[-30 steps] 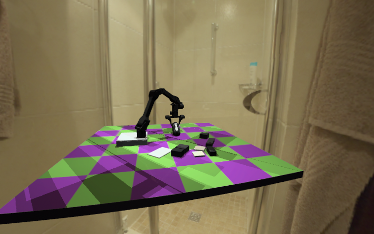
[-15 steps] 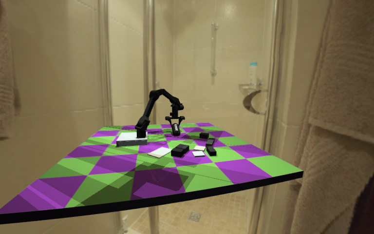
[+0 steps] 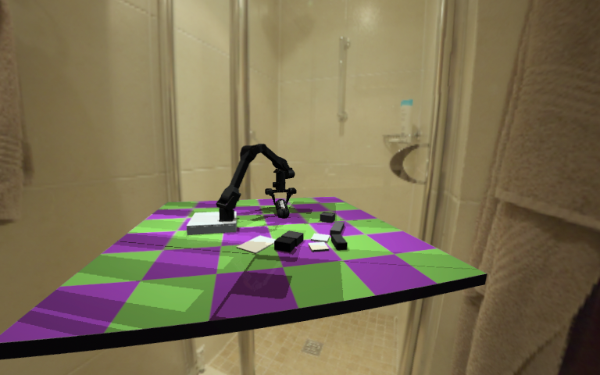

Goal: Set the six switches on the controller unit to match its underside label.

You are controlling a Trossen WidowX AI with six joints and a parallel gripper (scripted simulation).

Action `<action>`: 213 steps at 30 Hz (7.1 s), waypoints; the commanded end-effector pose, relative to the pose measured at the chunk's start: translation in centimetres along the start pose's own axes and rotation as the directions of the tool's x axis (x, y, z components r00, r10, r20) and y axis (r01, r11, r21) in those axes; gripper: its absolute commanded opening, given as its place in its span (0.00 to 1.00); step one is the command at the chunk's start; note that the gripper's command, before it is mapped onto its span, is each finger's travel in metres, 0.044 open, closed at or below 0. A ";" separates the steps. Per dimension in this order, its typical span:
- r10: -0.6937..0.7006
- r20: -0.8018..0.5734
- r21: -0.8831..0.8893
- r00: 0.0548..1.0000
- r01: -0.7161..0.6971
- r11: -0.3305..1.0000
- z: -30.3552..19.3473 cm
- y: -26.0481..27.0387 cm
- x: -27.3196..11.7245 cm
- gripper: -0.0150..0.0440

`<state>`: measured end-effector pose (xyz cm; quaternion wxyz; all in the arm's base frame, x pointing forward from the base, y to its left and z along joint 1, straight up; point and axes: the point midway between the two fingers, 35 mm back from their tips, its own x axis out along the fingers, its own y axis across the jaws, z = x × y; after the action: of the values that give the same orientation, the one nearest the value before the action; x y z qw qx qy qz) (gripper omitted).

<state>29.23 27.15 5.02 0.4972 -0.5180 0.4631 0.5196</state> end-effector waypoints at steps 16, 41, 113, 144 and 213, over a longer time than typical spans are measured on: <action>0.006 -0.013 0.007 1.000 -0.006 1.000 -0.1 0.1 1.7 0.83; 0.006 -0.011 0.006 1.000 -0.006 1.000 -0.1 0.1 3.2 0.83; 0.354 0.056 -0.994 0.934 0.019 0.108 -5.2 -1.9 -4.0 0.25; 0.141 -0.006 -0.518 0.990 -0.124 0.847 -2.2 -0.8 -3.4 0.92; 0.006 -0.014 0.022 1.000 -0.006 1.000 -0.5 0.1 2.7 0.81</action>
<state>29.28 26.80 2.33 0.4979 -0.5145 0.4723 0.5141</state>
